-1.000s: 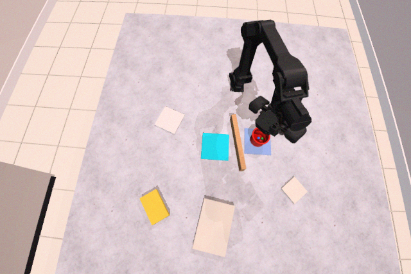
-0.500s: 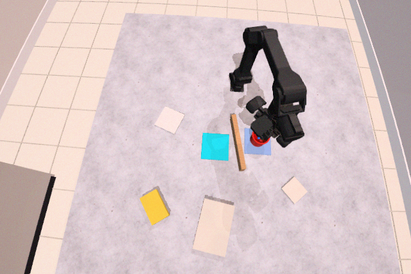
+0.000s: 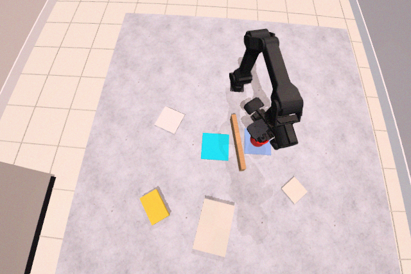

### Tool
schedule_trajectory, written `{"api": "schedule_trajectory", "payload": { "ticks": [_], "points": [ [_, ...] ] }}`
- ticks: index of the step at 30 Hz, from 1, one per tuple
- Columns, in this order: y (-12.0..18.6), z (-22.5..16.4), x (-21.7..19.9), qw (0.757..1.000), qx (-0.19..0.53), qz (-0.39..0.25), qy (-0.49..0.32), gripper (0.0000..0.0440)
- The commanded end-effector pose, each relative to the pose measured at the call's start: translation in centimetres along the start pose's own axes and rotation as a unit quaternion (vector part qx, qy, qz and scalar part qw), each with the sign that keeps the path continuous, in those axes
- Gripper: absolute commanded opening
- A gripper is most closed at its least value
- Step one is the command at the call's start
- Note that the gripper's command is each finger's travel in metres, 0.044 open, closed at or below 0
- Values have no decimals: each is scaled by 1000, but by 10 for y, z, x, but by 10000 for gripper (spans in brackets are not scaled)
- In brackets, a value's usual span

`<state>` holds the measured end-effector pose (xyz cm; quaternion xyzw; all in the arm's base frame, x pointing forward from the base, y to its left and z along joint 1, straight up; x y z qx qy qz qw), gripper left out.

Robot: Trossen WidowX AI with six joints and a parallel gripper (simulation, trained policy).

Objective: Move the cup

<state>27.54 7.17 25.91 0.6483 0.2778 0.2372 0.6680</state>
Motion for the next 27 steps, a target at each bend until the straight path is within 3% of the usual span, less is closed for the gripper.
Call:
{"api": "schedule_trajectory", "payload": {
  "ticks": [1,27],
  "points": [
    [-14,0,2,1000,4,-21,-7,162],
    [-90,-9,9,997,15,-82,5,174]
  ]
}}
Point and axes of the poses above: the point midway between the two fingers, 35 mm back from their tips, its own y axis back along the fingers, its own x axis across the jaws, z = x × y, the point moved 8 cm from there along y, back along the fingers, and after that the axes turned 5 degrees about y, right-handed, at the moved point
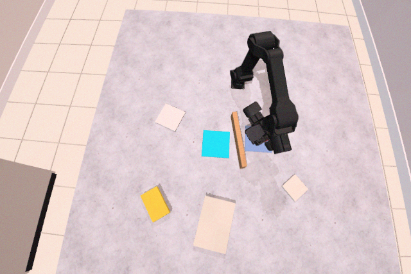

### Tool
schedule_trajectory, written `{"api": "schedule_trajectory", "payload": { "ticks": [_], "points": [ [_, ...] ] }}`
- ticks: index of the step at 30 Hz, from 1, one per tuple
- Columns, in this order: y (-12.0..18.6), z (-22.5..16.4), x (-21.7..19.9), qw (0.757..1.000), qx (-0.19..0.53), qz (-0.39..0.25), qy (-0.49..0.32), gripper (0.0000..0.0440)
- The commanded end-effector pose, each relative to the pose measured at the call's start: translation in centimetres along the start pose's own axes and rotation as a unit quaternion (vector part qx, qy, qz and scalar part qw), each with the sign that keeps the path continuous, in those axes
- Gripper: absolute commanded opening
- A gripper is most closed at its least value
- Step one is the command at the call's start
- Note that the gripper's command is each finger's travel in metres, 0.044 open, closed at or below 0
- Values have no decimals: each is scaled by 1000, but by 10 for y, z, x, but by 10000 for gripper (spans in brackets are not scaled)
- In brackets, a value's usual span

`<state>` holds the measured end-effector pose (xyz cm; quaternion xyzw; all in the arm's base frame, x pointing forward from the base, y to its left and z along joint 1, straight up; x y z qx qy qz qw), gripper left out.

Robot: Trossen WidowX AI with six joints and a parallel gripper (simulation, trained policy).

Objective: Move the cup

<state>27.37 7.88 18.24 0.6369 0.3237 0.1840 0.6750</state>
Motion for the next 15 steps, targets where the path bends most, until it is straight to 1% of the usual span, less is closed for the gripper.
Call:
{"api": "schedule_trajectory", "payload": {
  "ticks": [1,8,12,15],
  "points": [
    [-17,-2,3,1000,1,-13,10,173],
    [-43,-4,6,999,5,-19,34,168],
    [-51,-4,7,999,2,-16,51,74],
    [-52,-3,7,998,-3,-11,59,22]
  ]
}}
Point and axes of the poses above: the point midway between the two fingers, 35 mm back from their tips, its own y axis back along the fingers, its own x axis across the jaws, z = x × y, the point moved 8 cm from there along y, back along the fingers, and after that the axes turned 5 degrees about y, right-handed, at the moved point
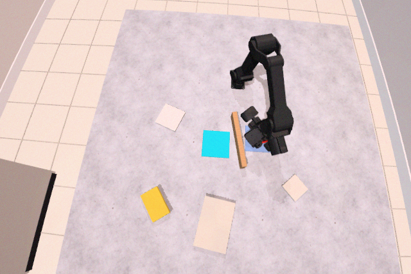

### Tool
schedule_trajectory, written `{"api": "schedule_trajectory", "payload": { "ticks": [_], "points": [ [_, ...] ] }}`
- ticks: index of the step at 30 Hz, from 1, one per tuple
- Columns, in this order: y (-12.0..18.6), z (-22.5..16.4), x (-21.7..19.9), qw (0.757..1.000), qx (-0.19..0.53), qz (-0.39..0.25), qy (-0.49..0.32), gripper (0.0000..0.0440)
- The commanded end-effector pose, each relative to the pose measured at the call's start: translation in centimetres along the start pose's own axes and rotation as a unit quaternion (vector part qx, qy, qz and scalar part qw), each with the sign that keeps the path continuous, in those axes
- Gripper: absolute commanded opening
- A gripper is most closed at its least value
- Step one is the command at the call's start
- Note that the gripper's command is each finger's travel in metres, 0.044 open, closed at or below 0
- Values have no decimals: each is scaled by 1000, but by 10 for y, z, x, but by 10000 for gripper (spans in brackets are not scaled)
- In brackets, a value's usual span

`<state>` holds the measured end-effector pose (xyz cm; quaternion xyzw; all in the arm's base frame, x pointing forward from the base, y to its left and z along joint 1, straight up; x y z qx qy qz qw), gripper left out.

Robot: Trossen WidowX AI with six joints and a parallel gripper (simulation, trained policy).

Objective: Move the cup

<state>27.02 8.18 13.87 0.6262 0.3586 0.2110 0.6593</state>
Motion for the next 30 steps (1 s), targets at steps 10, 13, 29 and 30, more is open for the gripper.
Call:
{"api": "schedule_trajectory", "payload": {
  "ticks": [10,13,29,30],
  "points": [
    [2,3,-2,1000,-16,13,7,1],
    [6,4,-3,1000,-18,19,3,0],
    [41,8,-12,997,-22,51,-44,0],
    [44,9,-14,997,-22,54,-48,0]
  ]
}}
Point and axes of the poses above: the point midway between the two fingers, 35 mm back from their tips, its own y axis back along the fingers, its own x axis across the jaws, z = x × y, the point moved 8 cm from there along y, back along the fingers, and after that the axes turned 5 degrees about y, right-handed, at the moved point
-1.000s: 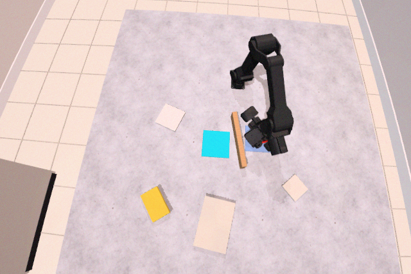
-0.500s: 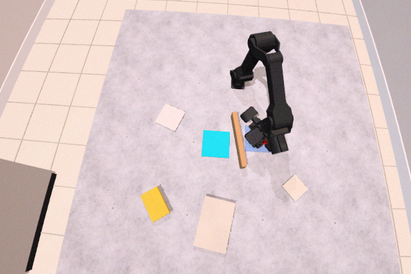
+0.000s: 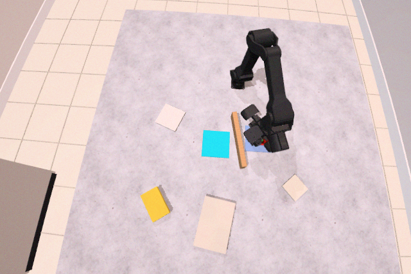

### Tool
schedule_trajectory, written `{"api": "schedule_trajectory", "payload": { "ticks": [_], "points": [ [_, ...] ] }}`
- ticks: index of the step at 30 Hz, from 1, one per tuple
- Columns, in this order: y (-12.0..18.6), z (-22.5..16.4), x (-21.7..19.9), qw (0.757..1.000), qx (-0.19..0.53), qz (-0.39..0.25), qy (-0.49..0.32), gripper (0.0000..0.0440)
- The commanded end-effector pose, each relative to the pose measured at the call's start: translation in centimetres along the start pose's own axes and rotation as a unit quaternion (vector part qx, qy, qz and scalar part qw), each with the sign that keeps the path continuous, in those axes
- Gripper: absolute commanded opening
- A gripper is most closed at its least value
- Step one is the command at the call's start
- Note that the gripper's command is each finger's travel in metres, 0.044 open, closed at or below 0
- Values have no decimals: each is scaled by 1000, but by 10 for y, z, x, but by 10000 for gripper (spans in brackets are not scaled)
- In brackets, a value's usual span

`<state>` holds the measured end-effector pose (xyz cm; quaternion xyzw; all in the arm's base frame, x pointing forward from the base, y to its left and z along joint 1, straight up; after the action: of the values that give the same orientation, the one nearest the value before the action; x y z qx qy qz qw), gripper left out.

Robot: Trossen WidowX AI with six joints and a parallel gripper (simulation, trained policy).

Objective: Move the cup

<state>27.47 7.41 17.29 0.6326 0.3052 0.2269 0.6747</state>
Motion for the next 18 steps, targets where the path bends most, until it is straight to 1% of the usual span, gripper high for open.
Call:
{"api": "schedule_trajectory", "payload": {
  "ticks": [1,10,18],
  "points": [
    [14,3,-4,1000,-1,14,-20,0],
    [42,15,-12,998,-11,39,-56,0],
    [59,32,-20,994,-25,64,-88,0]
  ]
}}
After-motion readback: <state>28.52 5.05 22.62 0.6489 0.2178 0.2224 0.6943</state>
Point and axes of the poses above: the point midway between the two fingers, 35 mm back from their tips, its own y axis back along the fingers, its own x axis across the jaws, z = x × y, the point moved 8 cm from there along y, back along the fingers, and after that the axes turned 5 degrees about y, right-handed, at the moved point
